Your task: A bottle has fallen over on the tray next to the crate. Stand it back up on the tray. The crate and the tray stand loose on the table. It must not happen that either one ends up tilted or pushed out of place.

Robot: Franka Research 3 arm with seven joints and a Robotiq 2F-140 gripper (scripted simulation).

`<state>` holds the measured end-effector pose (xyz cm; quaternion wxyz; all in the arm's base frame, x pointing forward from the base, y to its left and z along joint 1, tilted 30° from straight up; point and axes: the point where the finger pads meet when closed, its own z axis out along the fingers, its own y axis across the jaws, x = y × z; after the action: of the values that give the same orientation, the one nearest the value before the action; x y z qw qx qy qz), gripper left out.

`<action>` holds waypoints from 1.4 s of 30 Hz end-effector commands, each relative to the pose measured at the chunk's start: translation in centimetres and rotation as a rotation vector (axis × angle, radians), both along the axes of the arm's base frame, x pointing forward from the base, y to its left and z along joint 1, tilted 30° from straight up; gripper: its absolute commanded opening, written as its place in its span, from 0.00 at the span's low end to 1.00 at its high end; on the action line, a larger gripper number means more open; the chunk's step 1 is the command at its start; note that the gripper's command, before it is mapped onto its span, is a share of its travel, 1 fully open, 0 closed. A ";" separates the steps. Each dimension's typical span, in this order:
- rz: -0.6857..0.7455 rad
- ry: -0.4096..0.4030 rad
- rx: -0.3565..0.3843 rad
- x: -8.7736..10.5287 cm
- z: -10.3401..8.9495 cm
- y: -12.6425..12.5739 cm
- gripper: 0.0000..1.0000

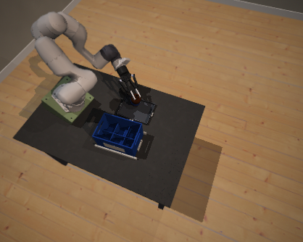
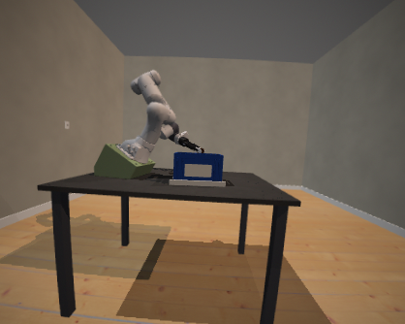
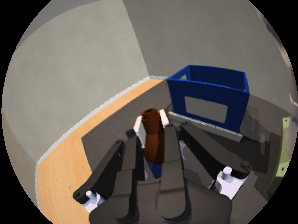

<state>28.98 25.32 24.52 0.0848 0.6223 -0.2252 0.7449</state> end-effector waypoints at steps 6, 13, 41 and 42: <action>0.005 -0.005 0.013 0.5 -0.9 0.2 0.00; 0.005 -0.005 0.013 0.8 -1.5 0.2 0.00; 0.005 -0.005 0.013 1.9 -3.3 0.2 0.00; 0.005 -0.005 0.013 1.9 -3.3 0.2 0.00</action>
<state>30.81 25.38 21.38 0.0830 0.6224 -0.2259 0.7448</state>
